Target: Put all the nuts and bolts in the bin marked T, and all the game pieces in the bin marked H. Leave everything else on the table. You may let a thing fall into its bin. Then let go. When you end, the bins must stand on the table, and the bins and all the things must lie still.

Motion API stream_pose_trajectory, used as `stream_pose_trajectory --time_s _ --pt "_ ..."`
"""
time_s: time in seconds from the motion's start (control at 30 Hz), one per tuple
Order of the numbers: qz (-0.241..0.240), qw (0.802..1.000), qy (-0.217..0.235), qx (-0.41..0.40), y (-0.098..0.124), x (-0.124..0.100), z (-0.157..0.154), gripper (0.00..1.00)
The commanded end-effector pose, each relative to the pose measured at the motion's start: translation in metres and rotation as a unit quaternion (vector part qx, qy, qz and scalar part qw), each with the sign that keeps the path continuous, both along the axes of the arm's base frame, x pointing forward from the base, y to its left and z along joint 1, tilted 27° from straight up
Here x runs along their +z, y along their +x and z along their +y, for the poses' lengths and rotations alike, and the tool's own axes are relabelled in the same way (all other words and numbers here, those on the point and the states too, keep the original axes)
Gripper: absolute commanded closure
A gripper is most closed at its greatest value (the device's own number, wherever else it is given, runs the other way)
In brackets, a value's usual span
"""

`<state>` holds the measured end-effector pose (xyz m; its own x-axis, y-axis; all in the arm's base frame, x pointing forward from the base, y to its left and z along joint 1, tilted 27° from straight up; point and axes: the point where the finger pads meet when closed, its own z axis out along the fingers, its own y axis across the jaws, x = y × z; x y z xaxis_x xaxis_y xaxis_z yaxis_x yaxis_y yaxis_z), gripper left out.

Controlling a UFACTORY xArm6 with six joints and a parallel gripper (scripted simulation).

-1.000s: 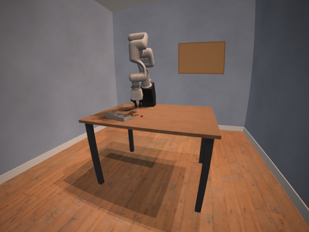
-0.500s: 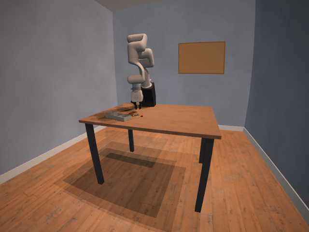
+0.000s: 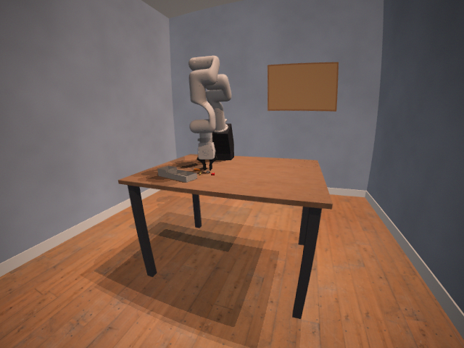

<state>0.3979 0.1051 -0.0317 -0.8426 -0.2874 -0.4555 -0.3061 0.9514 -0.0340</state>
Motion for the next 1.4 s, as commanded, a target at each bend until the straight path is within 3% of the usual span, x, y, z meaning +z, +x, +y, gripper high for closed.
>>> stream_pose_trajectory --time_s 0.0,0.67,0.7,1.37 --pt "-0.002 1.000 -0.002 -0.001 0.0025 -0.0023 0.0008 0.70" --pt "-0.002 1.000 -0.002 -0.001 0.0065 -0.0107 0.0014 0.70" --pt "-0.002 1.000 -0.002 -0.001 0.0065 -0.0107 0.0014 1.00" --pt "-0.002 1.000 -0.002 -0.001 0.0065 -0.0106 0.0014 1.00"
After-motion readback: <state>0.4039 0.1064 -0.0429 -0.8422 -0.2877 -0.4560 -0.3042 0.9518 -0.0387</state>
